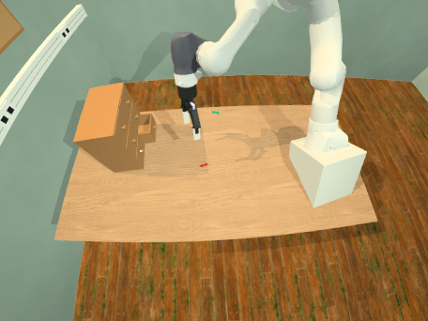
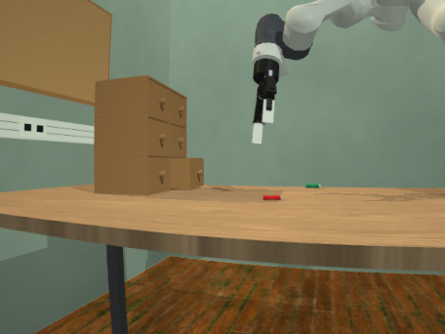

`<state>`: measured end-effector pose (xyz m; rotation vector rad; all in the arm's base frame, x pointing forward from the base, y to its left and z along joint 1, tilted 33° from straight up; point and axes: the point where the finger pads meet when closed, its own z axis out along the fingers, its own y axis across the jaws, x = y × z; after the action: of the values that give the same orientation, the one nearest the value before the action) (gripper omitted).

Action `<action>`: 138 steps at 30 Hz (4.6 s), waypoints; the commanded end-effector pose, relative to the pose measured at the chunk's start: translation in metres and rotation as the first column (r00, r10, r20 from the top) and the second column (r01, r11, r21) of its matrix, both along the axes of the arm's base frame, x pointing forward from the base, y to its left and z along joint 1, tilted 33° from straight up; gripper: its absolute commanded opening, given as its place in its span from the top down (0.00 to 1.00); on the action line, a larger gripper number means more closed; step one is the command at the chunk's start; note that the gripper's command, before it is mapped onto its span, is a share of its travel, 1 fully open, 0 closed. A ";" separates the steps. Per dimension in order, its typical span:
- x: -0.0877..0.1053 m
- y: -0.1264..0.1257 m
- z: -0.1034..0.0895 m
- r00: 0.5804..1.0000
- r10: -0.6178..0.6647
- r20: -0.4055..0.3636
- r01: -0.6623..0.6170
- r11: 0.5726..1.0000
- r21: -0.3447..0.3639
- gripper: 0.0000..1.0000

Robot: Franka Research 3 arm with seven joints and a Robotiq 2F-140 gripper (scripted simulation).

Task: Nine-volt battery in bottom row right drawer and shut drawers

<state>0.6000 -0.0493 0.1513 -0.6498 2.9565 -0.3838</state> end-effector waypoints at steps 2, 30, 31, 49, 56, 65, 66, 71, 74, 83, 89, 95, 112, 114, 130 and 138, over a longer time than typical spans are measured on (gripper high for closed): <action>0.009 0.013 -0.012 0.993 0.120 0.006 -0.120 0.992 0.045 0.00; 0.022 0.065 -0.064 0.949 0.302 0.086 -0.314 0.923 0.223 0.00; 0.023 0.067 -0.065 0.947 0.308 0.091 -0.321 0.919 0.229 0.00; 0.033 0.098 -0.082 0.905 0.379 0.192 -0.423 0.852 0.309 0.00; 0.037 0.109 -0.086 0.884 0.399 0.244 -0.463 0.822 0.333 0.00; 0.043 0.120 -0.087 0.860 0.411 0.301 -0.501 0.791 0.350 0.00; 0.044 0.122 -0.087 0.857 0.412 0.309 -0.506 0.787 0.352 0.00; 0.048 0.128 -0.087 0.838 0.416 0.353 -0.532 0.766 0.360 0.00; 0.051 0.132 -0.086 0.826 0.416 0.381 -0.547 0.754 0.362 0.00; 0.059 0.140 -0.082 0.793 0.411 0.449 -0.582 0.728 0.362 0.00; 0.066 0.144 -0.076 0.760 0.399 0.513 -0.610 0.709 0.354 0.00; 0.075 0.146 -0.067 0.720 0.378 0.582 -0.636 0.695 0.335 0.00; 0.096 0.136 -0.040 0.621 0.314 0.718 -0.662 0.700 0.267 0.00; 0.097 0.135 -0.038 0.615 0.310 0.725 -0.662 0.702 0.262 0.00; 0.110 0.111 -0.012 0.532 0.255 0.808 -0.644 0.741 0.190 0.00; 0.114 0.099 -0.003 0.503 0.236 0.831 -0.628 0.761 0.163 0.00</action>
<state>0.7101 0.0553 0.1378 -0.8924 1.8553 0.1220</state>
